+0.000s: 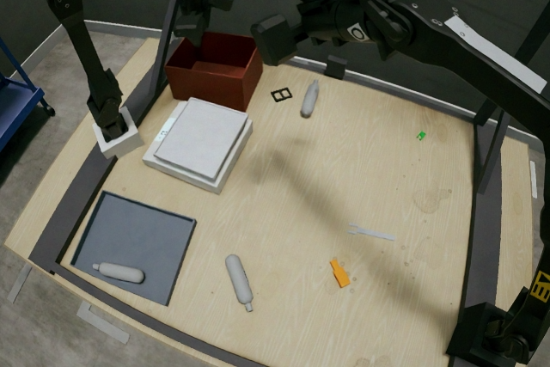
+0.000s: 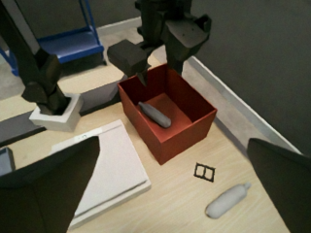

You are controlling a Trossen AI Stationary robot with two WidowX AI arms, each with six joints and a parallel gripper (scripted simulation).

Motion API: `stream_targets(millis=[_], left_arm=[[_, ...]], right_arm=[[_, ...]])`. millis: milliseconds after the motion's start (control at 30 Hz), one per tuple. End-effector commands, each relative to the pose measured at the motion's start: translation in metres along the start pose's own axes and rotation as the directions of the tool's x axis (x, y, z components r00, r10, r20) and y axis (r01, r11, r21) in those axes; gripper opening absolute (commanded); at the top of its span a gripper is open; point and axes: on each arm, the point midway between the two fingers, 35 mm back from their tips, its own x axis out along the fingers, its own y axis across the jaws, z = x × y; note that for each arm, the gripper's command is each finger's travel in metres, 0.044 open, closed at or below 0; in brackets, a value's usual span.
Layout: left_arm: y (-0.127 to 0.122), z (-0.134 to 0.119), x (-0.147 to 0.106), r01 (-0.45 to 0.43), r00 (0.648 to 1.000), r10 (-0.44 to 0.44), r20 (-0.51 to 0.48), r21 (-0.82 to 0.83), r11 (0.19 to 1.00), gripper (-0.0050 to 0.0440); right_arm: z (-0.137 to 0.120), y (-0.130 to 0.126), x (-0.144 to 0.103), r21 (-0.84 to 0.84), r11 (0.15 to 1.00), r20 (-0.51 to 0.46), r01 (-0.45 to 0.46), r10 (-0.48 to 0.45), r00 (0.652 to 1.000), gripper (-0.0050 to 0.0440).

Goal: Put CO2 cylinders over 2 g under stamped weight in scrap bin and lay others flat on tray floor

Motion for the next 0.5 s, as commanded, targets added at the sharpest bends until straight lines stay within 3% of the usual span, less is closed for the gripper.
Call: stream_targets(millis=[0,233,333,467], left_arm=[[0.001,0.012,-0.011,0.000,1.000,0.000,0.030,0.000,1.000,0.0440],[0.000,0.013,-0.016,0.001,0.999,-0.001,0.032,0.001,1.000,0.0440],[-0.007,0.010,-0.023,0.010,0.999,-0.011,0.036,0.007,1.000,0.0440],[-0.019,-0.003,-0.041,0.027,0.999,-0.028,0.035,0.018,0.999,0.0440]], right_arm=[[0.004,0.003,-0.035,-0.001,1.000,0.030,-0.024,0.024,0.999,0.0440],[0.014,0.003,-0.035,-0.008,0.999,0.038,-0.036,0.036,0.999,0.0440],[0.042,0.004,-0.025,-0.028,0.997,0.070,-0.068,0.070,0.995,0.0440],[0.101,-0.003,-0.002,-0.089,0.991,0.146,-0.100,0.112,0.983,0.0440]])
